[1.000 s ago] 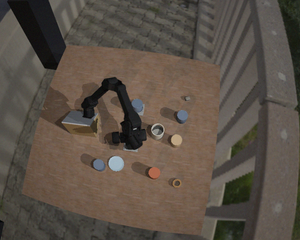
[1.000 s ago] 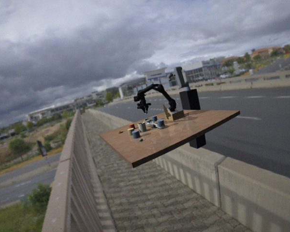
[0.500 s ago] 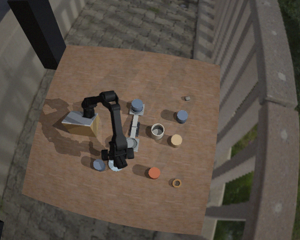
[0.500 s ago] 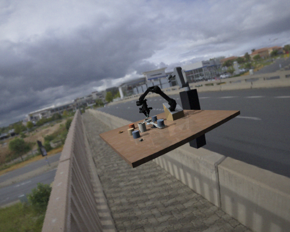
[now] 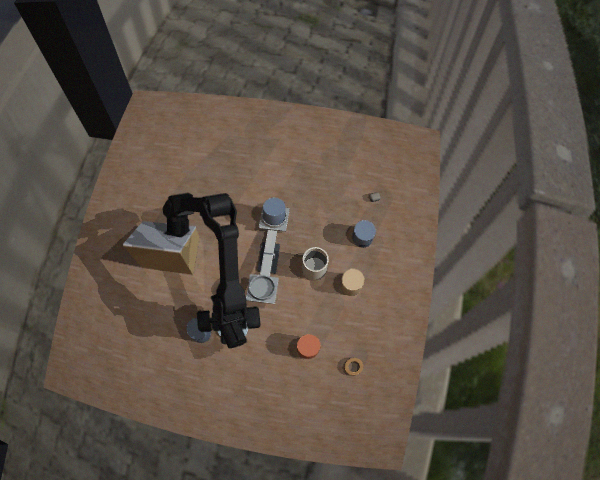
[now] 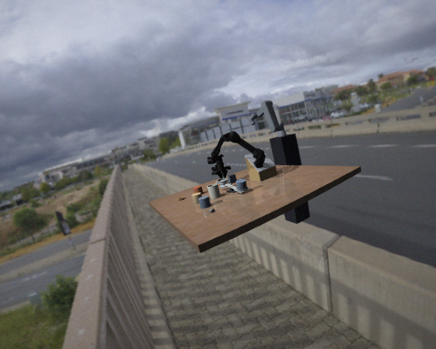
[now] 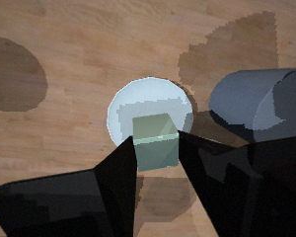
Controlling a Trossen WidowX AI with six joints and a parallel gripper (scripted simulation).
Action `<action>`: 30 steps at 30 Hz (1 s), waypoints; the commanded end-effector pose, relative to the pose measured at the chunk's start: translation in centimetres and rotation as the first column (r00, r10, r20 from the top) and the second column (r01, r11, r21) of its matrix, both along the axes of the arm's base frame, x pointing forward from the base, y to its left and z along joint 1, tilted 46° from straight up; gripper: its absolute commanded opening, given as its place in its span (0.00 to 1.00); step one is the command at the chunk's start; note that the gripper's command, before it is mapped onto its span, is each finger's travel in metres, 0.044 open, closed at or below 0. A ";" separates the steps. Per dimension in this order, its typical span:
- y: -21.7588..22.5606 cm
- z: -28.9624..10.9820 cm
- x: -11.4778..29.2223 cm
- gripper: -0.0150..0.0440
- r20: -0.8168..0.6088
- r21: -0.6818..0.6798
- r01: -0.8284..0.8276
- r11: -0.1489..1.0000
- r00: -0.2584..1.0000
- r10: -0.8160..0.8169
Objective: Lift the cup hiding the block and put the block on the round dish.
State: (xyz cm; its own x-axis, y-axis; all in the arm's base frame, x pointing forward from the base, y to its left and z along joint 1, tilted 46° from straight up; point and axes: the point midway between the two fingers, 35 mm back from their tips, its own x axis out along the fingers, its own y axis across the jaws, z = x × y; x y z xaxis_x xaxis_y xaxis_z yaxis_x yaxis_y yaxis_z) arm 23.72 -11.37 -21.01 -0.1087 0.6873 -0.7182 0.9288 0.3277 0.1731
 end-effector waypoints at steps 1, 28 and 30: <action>1.5 -1.2 -0.6 0.25 -0.014 0.013 0.003 1.000 1.000 -0.003; 2.6 -2.3 -0.8 0.65 -0.012 0.012 -0.003 1.000 1.000 0.003; 2.6 -2.3 -0.8 0.74 -0.012 0.012 -0.003 1.000 1.000 0.003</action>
